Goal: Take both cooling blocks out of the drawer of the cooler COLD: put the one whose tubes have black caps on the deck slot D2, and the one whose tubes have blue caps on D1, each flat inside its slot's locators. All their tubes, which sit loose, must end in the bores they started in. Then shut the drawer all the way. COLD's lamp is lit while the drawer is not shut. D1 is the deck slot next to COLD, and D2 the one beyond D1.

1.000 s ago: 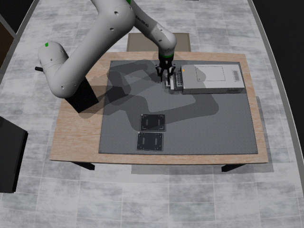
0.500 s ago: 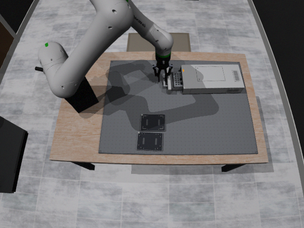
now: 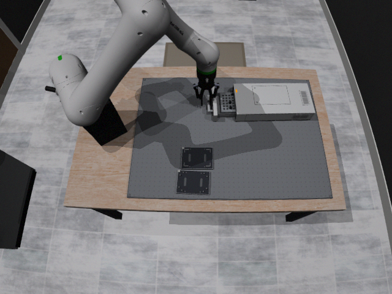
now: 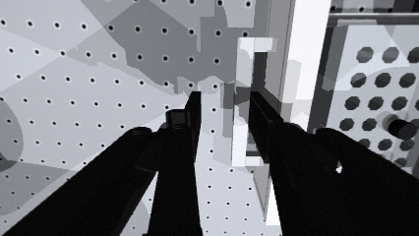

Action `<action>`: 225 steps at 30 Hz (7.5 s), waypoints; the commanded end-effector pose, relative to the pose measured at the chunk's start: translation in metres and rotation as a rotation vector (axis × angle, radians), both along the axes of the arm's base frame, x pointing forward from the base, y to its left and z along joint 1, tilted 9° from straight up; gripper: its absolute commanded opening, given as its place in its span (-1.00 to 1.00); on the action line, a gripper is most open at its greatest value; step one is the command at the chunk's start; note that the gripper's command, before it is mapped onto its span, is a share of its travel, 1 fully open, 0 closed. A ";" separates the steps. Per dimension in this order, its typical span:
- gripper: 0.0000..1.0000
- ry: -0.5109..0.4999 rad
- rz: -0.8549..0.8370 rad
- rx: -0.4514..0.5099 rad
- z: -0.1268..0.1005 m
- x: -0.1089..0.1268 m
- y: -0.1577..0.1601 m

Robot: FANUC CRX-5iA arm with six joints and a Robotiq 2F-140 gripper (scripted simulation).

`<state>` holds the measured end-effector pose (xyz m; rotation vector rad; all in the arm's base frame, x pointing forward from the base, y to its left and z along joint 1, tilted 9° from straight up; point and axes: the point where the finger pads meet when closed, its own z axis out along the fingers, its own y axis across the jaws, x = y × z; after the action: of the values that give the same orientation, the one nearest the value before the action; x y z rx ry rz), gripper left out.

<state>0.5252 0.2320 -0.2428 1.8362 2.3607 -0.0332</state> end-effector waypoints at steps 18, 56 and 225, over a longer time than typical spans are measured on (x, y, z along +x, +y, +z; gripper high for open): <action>-0.32 -0.002 0.000 0.001 -0.001 -0.020 -0.005; -0.32 -0.001 0.000 0.001 -0.004 -0.061 -0.015; -0.32 -0.001 0.000 0.001 0.003 -0.136 -0.033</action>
<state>0.3890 0.1981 -0.2428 1.8354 2.3595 -0.0314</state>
